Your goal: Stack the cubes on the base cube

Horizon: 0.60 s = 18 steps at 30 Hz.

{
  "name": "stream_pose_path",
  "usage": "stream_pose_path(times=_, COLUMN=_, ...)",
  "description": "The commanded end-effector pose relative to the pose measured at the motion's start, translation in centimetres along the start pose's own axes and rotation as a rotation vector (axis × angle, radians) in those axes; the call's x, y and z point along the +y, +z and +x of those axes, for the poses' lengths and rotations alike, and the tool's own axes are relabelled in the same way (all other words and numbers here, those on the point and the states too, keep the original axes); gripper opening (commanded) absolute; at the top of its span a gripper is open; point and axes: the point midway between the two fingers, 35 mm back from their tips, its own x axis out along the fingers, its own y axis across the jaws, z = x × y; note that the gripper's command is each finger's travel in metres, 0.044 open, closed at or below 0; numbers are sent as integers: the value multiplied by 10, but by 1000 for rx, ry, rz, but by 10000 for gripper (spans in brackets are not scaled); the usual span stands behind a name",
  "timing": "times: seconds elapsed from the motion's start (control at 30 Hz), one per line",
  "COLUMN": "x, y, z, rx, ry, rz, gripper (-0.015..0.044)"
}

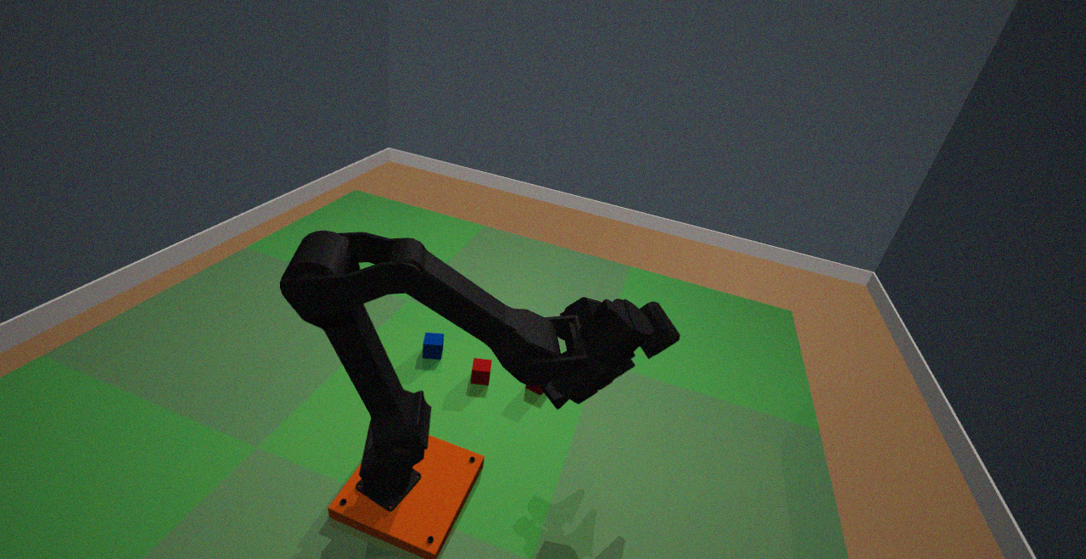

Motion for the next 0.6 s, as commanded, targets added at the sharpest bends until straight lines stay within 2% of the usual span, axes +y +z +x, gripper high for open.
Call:
stream_pose_path(times=0.0, x=11, y=11, z=15, rx=11, ry=89, rz=213, gripper=265)
stream_pose_path(times=0.27, x=41, y=45, z=40, rx=115, ry=294, rz=670, gripper=265)
stream_pose_path(times=0.57, x=81, y=86, z=49, rx=370, ry=476, rz=1097, gripper=265)
